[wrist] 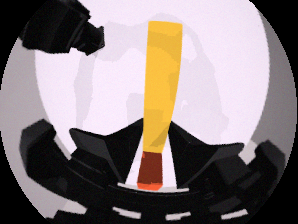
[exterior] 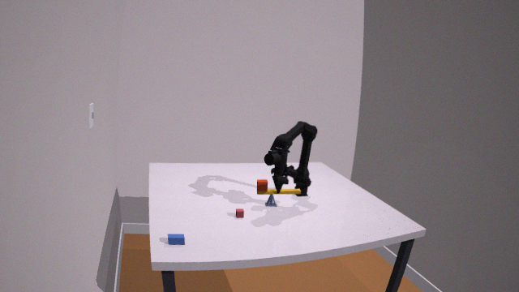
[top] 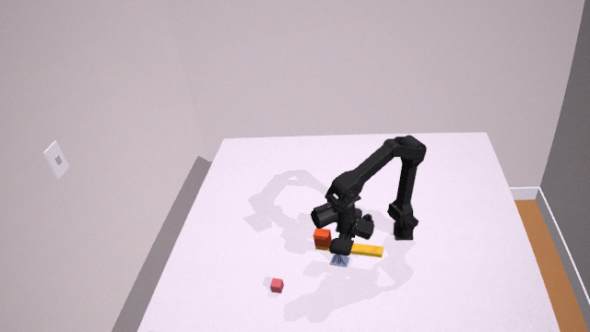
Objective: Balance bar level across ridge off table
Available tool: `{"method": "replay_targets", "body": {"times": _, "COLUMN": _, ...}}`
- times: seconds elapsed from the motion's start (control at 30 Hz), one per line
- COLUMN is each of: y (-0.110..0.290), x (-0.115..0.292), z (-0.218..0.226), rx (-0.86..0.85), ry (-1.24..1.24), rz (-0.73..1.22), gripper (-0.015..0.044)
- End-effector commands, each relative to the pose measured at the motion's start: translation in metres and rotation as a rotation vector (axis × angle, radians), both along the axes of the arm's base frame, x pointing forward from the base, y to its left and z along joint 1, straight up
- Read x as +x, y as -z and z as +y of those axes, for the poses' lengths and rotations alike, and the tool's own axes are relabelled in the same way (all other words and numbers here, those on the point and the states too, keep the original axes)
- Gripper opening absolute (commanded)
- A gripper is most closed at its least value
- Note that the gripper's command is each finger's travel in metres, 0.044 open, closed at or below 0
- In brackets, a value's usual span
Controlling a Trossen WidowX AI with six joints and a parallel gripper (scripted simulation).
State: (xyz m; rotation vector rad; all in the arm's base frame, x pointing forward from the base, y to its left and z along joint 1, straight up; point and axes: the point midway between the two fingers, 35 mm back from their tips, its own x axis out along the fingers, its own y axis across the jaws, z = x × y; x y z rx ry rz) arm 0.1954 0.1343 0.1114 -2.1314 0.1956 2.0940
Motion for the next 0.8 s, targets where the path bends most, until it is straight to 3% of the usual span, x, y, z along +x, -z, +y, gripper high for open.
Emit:
{"method": "replay_targets", "body": {"times": 0.0, "y": 0.0023, "x": -0.0004, "z": 0.0002, "rx": 0.002, "ry": -0.002, "rz": 0.001, "gripper": 0.0000}}
{"method": "replay_targets", "body": {"times": 0.77, "y": 0.0042, "x": -0.0008, "z": 0.0002, "rx": 0.002, "ry": -0.002, "rz": 0.001, "gripper": 0.0000}}
